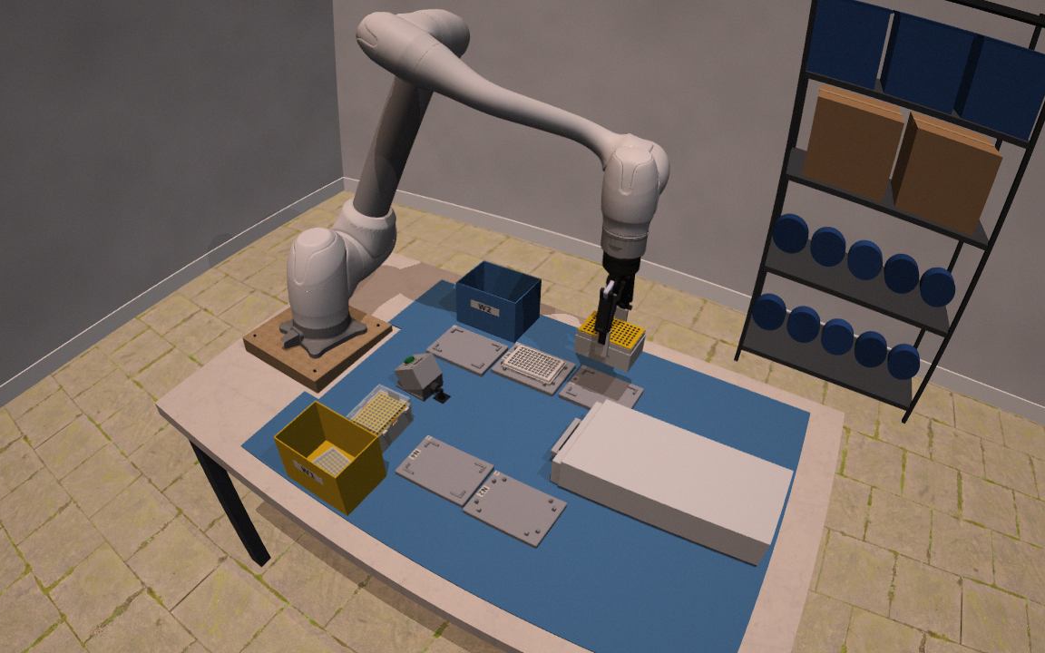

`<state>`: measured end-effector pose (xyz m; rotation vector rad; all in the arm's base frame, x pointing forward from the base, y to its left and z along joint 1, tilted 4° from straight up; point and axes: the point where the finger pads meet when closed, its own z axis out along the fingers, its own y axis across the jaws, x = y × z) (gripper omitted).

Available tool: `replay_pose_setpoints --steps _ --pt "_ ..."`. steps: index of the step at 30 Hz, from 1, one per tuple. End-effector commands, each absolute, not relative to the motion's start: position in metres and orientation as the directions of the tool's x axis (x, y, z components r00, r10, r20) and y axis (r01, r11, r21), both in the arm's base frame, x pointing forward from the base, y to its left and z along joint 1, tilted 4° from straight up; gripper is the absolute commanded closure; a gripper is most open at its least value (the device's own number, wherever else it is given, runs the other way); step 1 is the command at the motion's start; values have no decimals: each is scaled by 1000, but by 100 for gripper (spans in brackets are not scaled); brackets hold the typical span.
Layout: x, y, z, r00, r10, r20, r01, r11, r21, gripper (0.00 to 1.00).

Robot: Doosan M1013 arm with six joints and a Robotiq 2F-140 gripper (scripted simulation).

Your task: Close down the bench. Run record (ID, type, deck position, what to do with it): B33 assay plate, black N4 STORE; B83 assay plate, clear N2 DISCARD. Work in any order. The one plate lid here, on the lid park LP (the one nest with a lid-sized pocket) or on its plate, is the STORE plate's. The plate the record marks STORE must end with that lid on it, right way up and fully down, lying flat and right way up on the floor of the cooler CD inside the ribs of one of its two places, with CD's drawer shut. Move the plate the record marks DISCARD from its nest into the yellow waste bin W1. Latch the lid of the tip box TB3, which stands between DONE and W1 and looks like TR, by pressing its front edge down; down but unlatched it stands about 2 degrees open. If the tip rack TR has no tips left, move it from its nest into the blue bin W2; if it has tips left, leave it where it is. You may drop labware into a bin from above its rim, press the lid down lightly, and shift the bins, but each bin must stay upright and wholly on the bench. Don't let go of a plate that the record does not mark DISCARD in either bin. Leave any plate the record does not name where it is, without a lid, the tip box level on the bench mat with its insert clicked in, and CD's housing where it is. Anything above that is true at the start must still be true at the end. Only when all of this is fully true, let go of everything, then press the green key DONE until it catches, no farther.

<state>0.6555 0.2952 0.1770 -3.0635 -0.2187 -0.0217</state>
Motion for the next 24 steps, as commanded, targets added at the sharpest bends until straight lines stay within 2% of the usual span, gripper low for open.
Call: replay_pose_setpoints --steps 1,24 --pt "655 295 182 990 141 19 142 -987 -69 100" --pt "629 299 187 986 163 21 164 -984 -69 100"
